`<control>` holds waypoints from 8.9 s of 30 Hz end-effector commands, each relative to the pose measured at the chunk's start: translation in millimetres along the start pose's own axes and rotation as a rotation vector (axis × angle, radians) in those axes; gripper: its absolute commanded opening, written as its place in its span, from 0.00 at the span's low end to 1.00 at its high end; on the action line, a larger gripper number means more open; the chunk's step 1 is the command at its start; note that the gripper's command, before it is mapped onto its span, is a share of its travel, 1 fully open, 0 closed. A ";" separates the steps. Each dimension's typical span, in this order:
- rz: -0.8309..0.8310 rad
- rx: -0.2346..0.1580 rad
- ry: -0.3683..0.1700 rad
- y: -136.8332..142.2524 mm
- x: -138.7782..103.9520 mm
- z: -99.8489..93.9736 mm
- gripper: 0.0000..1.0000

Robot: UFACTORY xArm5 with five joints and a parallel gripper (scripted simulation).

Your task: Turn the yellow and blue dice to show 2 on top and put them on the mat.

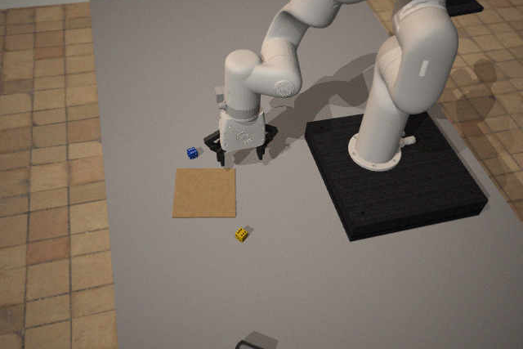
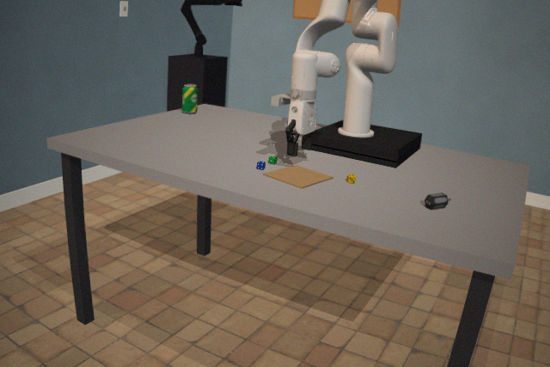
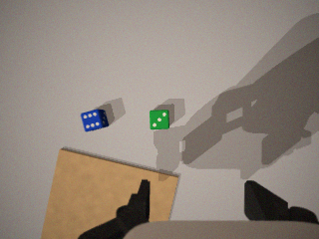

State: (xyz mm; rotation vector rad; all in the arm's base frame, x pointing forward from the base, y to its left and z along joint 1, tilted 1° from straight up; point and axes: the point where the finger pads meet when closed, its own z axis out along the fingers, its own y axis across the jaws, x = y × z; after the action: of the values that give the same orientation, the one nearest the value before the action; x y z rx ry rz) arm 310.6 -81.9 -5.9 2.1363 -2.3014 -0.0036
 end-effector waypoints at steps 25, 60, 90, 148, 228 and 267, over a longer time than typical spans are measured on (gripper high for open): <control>0.000 0.003 0.001 -47.5 -0.7 -0.7 1.00; 0.000 0.003 0.001 -71.4 -1.2 -0.7 1.00; 0.000 0.003 0.000 -64.7 -28.5 -0.2 1.00; 0.000 0.003 0.000 -8.6 -254.8 3.6 1.00; 0.651 -0.002 0.004 -34.0 -208.0 -99.9 1.00; 0.623 -0.004 0.005 -42.1 -188.6 -88.0 1.00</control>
State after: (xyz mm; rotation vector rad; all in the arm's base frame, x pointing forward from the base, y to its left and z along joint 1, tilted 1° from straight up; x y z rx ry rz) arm 365.6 102.3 84.8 1.1533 -2.9088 -0.0020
